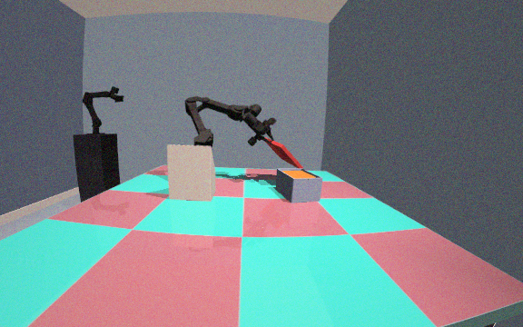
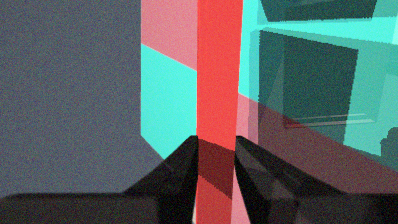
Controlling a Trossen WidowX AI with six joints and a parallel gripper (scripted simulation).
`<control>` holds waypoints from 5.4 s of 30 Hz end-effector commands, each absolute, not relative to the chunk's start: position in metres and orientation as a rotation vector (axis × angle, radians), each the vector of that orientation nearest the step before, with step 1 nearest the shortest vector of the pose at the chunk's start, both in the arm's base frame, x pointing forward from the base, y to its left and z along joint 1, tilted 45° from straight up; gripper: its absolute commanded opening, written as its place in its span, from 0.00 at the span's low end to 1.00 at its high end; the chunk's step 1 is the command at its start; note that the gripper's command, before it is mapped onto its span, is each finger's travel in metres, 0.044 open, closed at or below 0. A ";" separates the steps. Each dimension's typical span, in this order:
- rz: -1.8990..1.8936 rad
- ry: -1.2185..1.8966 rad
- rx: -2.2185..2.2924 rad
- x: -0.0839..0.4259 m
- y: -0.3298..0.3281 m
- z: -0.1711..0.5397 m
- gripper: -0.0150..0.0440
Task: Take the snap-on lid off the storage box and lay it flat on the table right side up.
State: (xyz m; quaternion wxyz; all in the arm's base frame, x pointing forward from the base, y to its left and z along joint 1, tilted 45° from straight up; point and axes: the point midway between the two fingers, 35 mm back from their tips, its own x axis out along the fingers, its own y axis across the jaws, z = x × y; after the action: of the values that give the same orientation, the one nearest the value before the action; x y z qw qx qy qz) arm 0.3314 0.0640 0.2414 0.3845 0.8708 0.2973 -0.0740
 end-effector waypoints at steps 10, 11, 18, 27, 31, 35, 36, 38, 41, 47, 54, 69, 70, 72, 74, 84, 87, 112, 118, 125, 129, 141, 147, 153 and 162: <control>-0.166 0.731 2.224 0.326 0.081 0.269 0.25; -0.166 0.731 2.224 0.326 0.082 0.270 0.25; -0.165 0.731 2.225 0.323 0.092 0.280 0.25; -0.164 0.731 2.226 0.321 0.099 0.287 0.25; -0.164 0.731 2.226 0.321 0.099 0.287 0.25; -0.164 0.731 2.226 0.321 0.100 0.285 0.25; -0.164 0.731 2.226 0.321 0.100 0.284 0.25; -0.164 0.731 2.226 0.321 0.101 0.283 0.25; -0.164 0.731 2.226 0.321 0.103 0.279 0.25; -0.164 0.731 2.226 0.322 0.108 0.272 0.25; -0.163 0.731 2.227 0.323 0.112 0.268 0.25; -0.163 0.731 2.227 0.324 0.120 0.259 0.25; -0.163 0.731 2.228 0.324 0.121 0.259 0.25; -0.163 0.731 2.228 0.324 0.122 0.258 0.25; -0.163 0.731 2.228 0.324 0.123 0.257 0.25; -0.162 0.731 2.228 0.325 0.129 0.251 0.25; -0.162 0.731 2.228 0.325 0.130 0.249 0.25; -0.162 0.732 2.230 0.327 0.144 0.235 0.25; -0.162 0.732 2.230 0.328 0.148 0.232 0.25; -0.162 0.732 2.230 0.329 0.151 0.228 0.25; -0.161 0.732 2.230 0.329 0.154 0.226 0.25; -0.161 0.732 2.231 0.330 0.160 0.219 0.25; -0.161 0.732 2.231 0.330 0.164 0.216 0.25; -0.161 0.732 2.231 0.331 0.167 0.213 0.25; -0.161 0.732 2.232 0.332 0.172 0.207 0.25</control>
State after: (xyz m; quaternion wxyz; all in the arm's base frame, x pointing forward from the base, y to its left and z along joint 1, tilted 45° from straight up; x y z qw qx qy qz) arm 0.3299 0.1715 0.2118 0.3846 0.8739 0.2914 -0.0586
